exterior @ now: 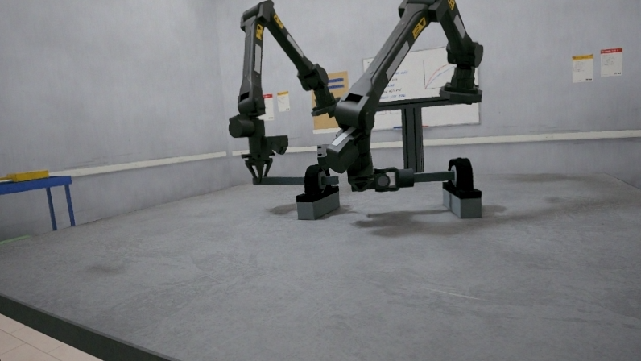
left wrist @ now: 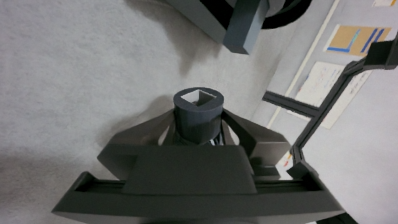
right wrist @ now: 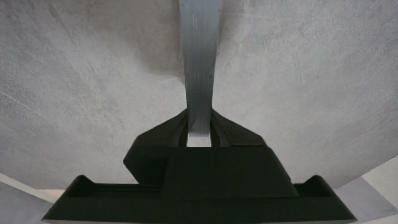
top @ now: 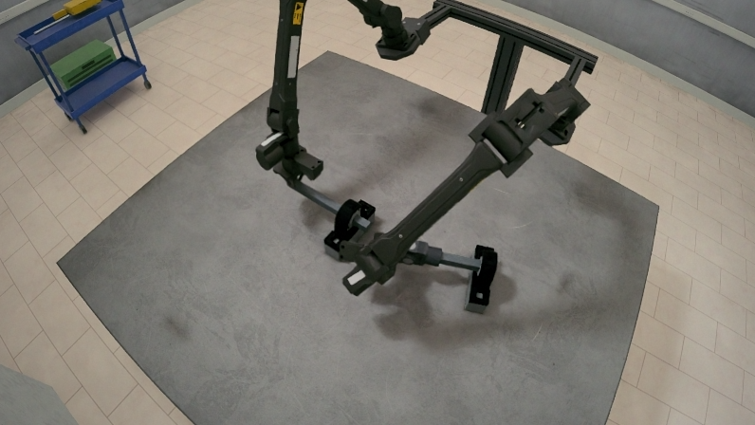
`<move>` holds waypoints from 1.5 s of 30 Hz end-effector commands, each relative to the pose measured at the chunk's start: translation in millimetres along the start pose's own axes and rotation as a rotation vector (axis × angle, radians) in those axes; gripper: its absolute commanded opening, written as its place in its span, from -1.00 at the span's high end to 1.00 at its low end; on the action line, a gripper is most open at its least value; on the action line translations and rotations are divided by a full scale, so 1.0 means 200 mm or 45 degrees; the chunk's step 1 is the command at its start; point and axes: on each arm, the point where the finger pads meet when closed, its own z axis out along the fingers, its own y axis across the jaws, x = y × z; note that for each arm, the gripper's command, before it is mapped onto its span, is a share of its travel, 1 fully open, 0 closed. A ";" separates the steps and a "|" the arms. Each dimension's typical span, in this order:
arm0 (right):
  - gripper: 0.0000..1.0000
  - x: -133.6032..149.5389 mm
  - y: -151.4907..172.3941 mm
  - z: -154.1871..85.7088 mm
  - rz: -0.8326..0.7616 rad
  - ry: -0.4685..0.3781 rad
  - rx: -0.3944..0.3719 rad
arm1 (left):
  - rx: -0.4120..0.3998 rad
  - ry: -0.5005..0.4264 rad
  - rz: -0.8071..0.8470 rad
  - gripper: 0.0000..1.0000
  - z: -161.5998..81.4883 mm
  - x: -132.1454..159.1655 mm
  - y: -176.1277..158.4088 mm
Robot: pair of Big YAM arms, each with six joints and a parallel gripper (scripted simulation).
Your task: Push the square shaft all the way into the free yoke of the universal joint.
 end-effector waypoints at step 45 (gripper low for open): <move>0.64 -0.10 0.03 0.03 -0.006 -0.004 -0.014 | -0.021 0.282 0.401 0.07 -0.03 0.02 -0.10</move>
